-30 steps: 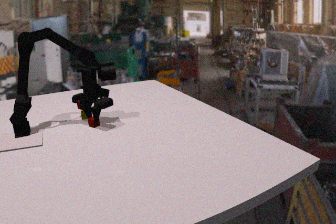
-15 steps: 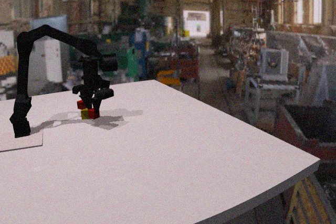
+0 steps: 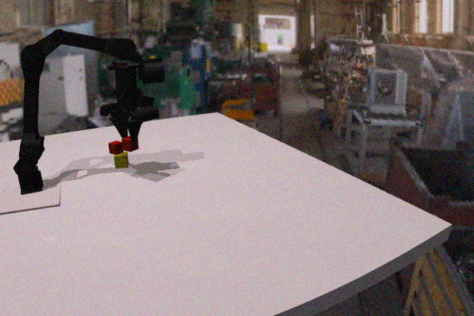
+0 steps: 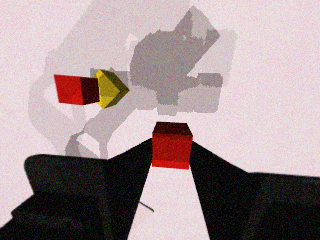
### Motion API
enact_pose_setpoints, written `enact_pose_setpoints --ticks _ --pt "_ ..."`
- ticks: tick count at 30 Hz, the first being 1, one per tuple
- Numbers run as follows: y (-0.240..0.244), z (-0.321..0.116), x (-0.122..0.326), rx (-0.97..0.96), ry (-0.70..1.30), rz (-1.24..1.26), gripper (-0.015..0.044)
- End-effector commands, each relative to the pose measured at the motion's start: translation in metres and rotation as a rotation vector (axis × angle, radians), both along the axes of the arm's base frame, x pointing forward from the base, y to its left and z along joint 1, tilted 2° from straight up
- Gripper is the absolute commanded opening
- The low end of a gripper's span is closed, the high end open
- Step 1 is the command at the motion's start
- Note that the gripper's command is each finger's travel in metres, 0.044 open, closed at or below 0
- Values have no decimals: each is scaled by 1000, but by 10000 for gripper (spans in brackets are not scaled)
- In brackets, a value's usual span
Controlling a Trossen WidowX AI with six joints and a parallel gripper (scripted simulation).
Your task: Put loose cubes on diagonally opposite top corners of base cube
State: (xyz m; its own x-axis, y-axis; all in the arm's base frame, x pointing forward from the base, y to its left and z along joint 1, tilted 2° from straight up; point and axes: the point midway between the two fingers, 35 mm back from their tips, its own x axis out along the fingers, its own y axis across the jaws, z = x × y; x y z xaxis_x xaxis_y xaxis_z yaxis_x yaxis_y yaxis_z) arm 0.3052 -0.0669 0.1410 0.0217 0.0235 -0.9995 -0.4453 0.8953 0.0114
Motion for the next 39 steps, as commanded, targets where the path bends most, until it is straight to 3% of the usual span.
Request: enact_pose_setpoints --ticks 1,8,39 --pt "0 16 -3 -2 -9 5 105" --pt "1 23 -4 -1 -8 -14 105" --pt "52 23 3 27 14 -921 105"
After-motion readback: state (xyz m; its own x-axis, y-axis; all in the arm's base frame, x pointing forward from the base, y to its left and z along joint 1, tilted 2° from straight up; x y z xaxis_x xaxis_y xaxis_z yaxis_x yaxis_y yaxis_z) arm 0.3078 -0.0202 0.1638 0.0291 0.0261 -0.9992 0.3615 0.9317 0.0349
